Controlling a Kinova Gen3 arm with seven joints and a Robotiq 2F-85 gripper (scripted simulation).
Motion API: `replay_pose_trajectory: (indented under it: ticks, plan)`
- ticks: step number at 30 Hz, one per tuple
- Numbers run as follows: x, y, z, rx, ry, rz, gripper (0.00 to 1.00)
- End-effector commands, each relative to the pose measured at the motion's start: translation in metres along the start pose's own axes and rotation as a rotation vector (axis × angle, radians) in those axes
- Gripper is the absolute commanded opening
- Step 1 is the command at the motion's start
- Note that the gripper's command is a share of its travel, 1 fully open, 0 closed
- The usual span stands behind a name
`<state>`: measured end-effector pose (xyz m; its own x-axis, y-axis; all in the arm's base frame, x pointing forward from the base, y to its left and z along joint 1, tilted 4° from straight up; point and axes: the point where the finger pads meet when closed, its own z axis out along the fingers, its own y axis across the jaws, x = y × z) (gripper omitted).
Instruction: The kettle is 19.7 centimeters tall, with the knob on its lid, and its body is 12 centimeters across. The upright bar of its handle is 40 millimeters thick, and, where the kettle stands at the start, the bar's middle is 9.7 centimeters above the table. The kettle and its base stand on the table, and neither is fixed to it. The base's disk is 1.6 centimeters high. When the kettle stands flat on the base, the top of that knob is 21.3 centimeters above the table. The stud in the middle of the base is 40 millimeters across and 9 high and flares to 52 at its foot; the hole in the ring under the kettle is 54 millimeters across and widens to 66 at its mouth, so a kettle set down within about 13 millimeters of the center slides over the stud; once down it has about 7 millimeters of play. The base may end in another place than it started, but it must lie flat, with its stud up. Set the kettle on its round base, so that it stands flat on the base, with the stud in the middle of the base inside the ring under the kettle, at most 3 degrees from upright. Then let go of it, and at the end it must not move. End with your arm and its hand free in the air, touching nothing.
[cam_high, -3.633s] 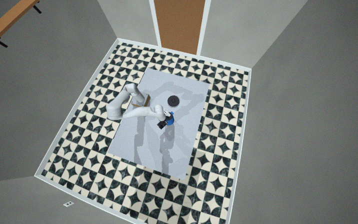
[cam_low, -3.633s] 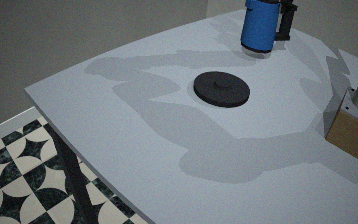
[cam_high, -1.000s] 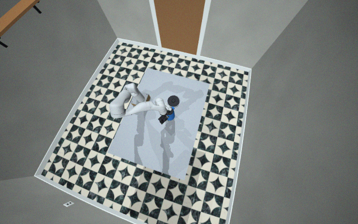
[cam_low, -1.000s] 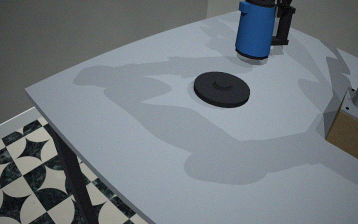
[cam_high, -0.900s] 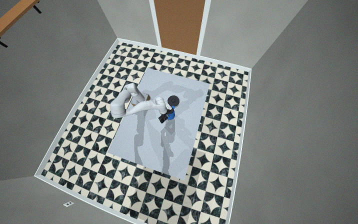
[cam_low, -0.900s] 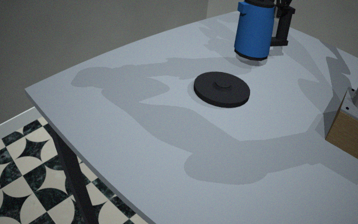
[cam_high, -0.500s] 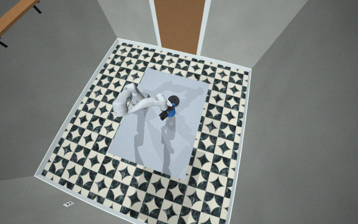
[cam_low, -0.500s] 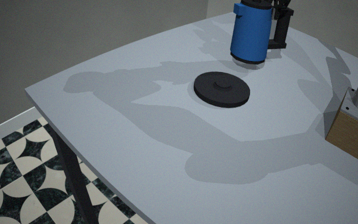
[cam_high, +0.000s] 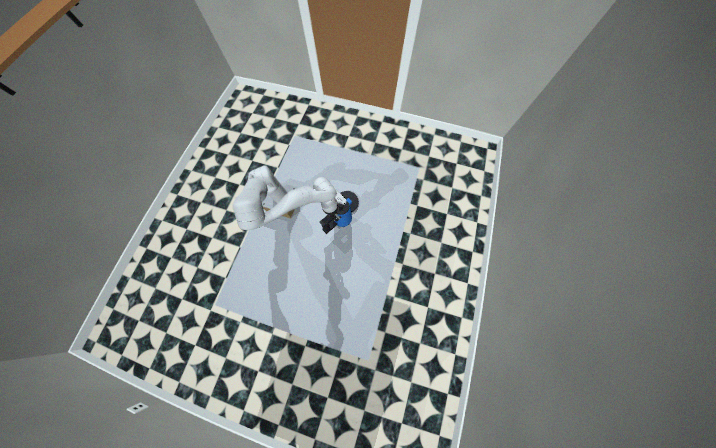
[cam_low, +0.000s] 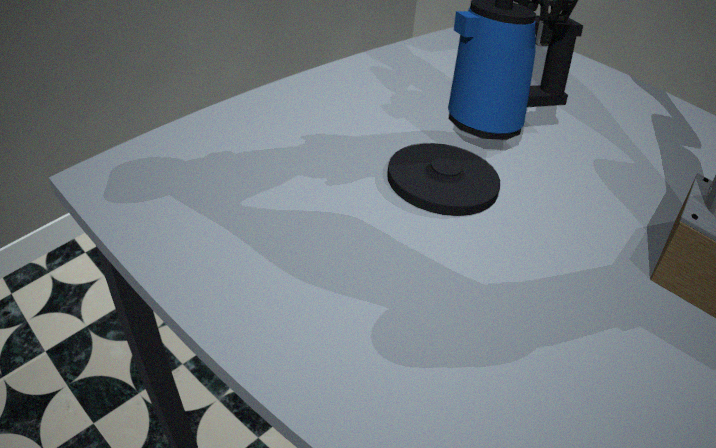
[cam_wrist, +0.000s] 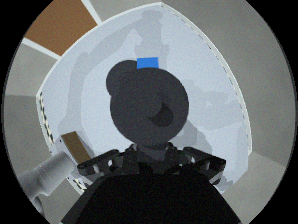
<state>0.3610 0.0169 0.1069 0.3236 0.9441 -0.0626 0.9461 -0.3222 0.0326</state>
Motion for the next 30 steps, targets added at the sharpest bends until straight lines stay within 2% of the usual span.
replay_pose_trajectory:
  ticks: [1, 24, 30]
  plan:
    - [0.012, -0.007, -0.001, -0.003, -0.001, -0.022, 0.00]
    - [0.064, -0.047, -0.001, -0.003, -0.001, -0.022, 0.00]
    - [0.072, -0.053, -0.001, -0.003, -0.001, -0.022, 0.00]
